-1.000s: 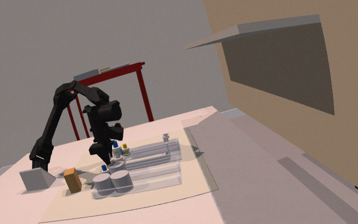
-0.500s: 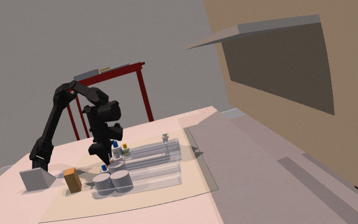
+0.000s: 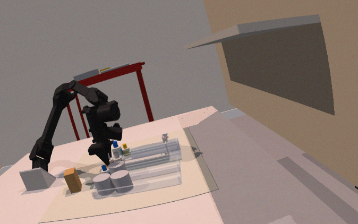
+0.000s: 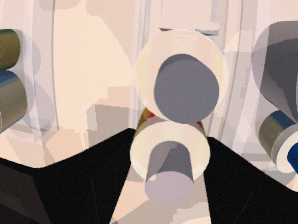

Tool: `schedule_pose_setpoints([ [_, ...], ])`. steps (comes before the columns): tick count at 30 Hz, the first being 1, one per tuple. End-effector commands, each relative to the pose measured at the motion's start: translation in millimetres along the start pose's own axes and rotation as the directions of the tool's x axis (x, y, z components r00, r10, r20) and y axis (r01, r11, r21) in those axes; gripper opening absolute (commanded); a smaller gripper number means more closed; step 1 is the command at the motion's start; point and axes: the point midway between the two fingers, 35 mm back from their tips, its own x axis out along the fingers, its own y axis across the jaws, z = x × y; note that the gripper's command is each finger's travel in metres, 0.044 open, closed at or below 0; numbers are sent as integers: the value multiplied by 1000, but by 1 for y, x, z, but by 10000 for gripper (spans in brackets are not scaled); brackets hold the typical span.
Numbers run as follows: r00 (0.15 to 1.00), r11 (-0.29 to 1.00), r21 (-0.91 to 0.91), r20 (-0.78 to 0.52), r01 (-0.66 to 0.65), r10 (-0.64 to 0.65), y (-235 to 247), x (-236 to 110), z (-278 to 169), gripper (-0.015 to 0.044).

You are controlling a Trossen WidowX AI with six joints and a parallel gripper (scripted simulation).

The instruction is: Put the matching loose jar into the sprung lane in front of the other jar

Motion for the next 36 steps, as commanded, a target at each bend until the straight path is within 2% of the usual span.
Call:
schedule_pose_setpoints([
  [1,1000,1000,-4,0,-1,1,0,0,0,0],
  [3,1000,1000,-4,0,-1,1,0,0,0,0],
  [13,1000,1000,-4,0,-1,1,0,0,0,262],
  [14,1000,1000,-4,0,-1,1,0,0,0,272],
  [28,1000,1000,-3,0,0,0,0,-20,-1,272],
  [36,1000,1000,-2,-1,1,-1,-1,-22,-21,272],
])
